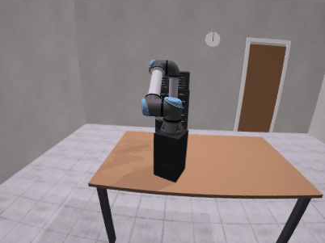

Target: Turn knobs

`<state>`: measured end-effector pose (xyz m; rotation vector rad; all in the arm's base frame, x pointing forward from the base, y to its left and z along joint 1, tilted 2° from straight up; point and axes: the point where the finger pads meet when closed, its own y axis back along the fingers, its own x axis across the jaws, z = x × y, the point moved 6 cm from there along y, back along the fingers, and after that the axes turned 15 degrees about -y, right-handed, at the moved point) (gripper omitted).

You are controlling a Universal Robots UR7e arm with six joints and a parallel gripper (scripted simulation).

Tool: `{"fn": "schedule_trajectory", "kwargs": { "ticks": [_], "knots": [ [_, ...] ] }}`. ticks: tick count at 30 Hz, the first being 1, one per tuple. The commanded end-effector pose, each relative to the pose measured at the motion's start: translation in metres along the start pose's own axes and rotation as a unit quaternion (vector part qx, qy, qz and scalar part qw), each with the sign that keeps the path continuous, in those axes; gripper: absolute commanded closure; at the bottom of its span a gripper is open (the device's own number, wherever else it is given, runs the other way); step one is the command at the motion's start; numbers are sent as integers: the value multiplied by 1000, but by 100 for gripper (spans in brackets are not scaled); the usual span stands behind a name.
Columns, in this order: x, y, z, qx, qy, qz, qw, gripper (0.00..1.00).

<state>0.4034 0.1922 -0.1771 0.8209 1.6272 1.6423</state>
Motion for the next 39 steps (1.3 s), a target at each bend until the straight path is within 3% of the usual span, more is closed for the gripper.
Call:
{"fn": "schedule_trajectory", "kwargs": {
  "ticks": [1, 13, 19, 28, 30, 32, 39],
  "knots": [
    [0, 1, -1, -1, -27, 0, 1000, 54],
    [2, 4, -4, -1, -151, 0, 989, 54],
    [3, 6, -6, -1, -239, 0, 971, 54],
    [4, 8, -7, -1, -347, 0, 938, 54],
    [4, 8, -7, -1, -347, 0, 938, 54],
    [4, 9, -7, -1, -390, 0, 921, 54],
    [5, 11, -7, -1, -466, 0, 885, 54]
  ]
}}
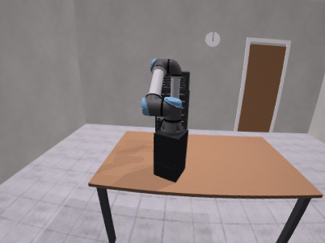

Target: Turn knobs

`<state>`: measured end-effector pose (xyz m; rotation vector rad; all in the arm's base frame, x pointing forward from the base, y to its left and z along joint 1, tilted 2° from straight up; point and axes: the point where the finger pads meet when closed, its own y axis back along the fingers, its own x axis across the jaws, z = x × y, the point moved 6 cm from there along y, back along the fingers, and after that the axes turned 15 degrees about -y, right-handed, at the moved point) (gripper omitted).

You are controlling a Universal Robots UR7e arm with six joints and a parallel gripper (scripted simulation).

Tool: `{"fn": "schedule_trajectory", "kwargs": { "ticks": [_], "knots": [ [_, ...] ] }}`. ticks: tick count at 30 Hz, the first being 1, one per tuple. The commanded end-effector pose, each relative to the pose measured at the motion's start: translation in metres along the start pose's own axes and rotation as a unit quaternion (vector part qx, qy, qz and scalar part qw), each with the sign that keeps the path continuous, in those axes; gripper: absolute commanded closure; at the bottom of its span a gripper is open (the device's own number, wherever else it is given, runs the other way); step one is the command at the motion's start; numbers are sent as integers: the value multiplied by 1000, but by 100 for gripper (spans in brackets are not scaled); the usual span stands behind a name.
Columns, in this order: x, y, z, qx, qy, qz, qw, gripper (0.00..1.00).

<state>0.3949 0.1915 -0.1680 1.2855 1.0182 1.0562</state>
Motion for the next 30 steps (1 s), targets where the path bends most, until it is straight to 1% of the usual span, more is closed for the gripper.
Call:
{"fn": "schedule_trajectory", "kwargs": {
  "ticks": [1, 6, 8, 10, 17, 23, 25, 30],
  "knots": [
    [1, 2, 0, -2, -78, -2, 997, 54],
    [1, 3, 1, -2, -141, -2, 990, 54],
    [1, 3, 1, -2, -141, -2, 990, 54],
    [2, 4, 1, -2, -185, -2, 983, 54],
    [2, 6, 3, -2, -268, -1, 963, 54],
    [2, 8, 4, -2, -340, -1, 941, 54],
    [2, 8, 4, -2, -340, -1, 941, 54],
    [2, 9, 7, -2, -403, -1, 915, 54]
  ]
}}
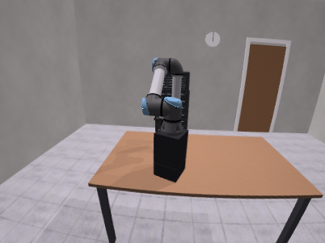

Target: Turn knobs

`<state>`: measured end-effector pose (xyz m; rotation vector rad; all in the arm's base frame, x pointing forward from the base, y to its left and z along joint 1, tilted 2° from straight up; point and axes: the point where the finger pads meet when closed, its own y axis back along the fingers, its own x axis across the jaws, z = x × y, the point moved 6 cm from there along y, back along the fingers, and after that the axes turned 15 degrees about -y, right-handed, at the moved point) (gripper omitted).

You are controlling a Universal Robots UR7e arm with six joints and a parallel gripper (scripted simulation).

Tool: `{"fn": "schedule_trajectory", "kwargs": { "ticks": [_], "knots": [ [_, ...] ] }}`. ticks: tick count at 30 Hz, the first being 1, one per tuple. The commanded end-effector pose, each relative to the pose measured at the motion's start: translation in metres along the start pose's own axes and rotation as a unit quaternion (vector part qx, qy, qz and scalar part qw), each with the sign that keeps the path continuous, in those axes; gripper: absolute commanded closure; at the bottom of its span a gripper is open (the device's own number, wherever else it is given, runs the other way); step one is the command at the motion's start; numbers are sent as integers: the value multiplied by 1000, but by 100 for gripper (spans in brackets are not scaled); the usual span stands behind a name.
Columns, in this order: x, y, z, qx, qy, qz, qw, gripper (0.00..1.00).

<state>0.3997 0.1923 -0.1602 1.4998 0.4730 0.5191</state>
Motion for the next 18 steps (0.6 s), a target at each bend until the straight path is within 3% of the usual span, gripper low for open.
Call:
{"fn": "schedule_trajectory", "kwargs": {
  "ticks": [1, 18],
  "knots": [
    [2, 2, 1, -2, -71, 0, 997, 54],
    [3, 3, 3, -2, -130, 0, 992, 54]
  ]
}}
